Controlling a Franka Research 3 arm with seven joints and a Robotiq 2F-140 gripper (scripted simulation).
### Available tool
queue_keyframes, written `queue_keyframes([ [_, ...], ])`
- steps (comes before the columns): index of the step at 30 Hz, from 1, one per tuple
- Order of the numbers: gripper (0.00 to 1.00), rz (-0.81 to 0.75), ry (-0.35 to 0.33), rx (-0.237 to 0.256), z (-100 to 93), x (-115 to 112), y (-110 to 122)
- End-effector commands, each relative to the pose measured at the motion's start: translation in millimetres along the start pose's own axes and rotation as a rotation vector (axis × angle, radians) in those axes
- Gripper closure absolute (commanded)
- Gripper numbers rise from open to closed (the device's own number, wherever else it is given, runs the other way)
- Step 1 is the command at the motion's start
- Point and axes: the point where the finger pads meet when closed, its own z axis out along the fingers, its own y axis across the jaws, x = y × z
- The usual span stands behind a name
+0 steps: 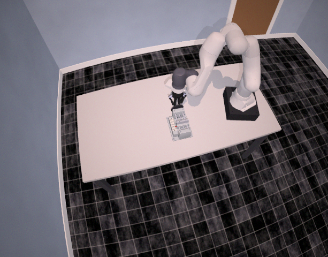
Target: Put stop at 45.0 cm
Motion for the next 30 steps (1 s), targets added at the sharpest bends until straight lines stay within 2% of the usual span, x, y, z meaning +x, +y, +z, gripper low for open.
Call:
queue_keyframes([
  [1, 0.96, -0.005, -0.001, -0.002, -0.3, -0.3, 5.8],
  [13, 0.96, -0.005, -0.001, -0.002, -7.0, -0.2, 18.3],
  [30, 0.96, -0.005, -0.001, -0.002, -27.1, -0.1, 29.9],
])
